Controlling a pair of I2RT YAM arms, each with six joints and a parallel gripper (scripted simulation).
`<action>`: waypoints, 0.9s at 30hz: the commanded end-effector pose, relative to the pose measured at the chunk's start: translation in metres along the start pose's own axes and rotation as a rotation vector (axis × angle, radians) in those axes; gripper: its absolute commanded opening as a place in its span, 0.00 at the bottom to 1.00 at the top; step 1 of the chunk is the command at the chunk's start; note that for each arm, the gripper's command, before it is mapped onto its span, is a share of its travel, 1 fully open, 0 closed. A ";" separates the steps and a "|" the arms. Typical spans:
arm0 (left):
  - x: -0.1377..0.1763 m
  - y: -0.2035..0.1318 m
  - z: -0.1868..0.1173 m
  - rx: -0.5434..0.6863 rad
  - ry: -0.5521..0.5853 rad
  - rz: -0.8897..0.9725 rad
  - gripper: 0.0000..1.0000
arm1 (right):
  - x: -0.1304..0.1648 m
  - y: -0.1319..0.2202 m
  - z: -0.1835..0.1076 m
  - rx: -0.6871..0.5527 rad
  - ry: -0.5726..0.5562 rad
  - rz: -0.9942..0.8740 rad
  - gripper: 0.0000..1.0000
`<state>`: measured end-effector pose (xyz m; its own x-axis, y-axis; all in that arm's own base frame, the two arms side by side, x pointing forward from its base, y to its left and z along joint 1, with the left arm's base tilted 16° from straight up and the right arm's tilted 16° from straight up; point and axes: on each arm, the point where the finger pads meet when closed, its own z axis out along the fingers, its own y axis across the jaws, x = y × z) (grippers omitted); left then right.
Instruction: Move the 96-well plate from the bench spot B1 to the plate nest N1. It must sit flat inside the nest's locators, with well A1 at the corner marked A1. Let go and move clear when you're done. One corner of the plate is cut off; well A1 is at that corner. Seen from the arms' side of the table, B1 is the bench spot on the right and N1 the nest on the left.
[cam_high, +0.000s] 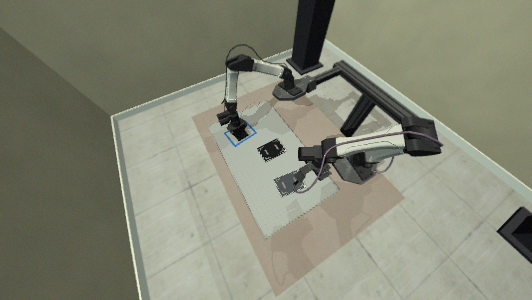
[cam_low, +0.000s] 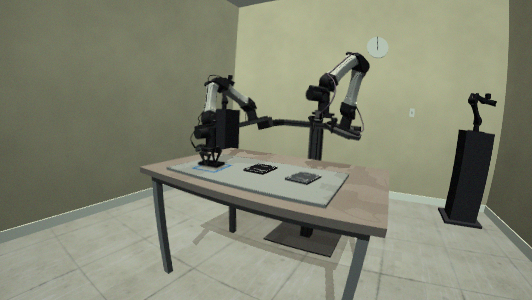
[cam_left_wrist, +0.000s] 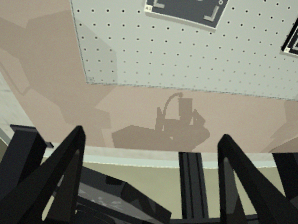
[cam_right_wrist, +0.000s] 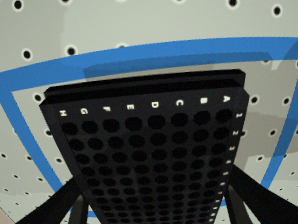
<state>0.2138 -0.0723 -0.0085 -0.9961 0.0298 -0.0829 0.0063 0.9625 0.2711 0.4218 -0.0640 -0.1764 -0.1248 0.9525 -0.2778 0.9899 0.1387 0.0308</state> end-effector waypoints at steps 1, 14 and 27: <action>0.007 0.002 -0.002 0.003 0.009 0.001 1.00 | 0.001 0.008 0.007 -0.019 0.000 -0.005 0.00; 0.007 0.002 -0.002 0.003 0.009 0.001 1.00 | -0.005 0.026 -0.017 -0.078 -0.010 0.006 0.00; 0.007 0.002 -0.002 0.003 0.009 0.001 1.00 | 0.000 0.014 -0.014 -0.057 -0.006 -0.002 0.00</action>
<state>0.2138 -0.0723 -0.0085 -0.9961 0.0298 -0.0829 0.0063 0.9625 0.2711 0.4250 -0.0646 -0.1784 -0.1220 0.9522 -0.2799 0.9893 0.1393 0.0424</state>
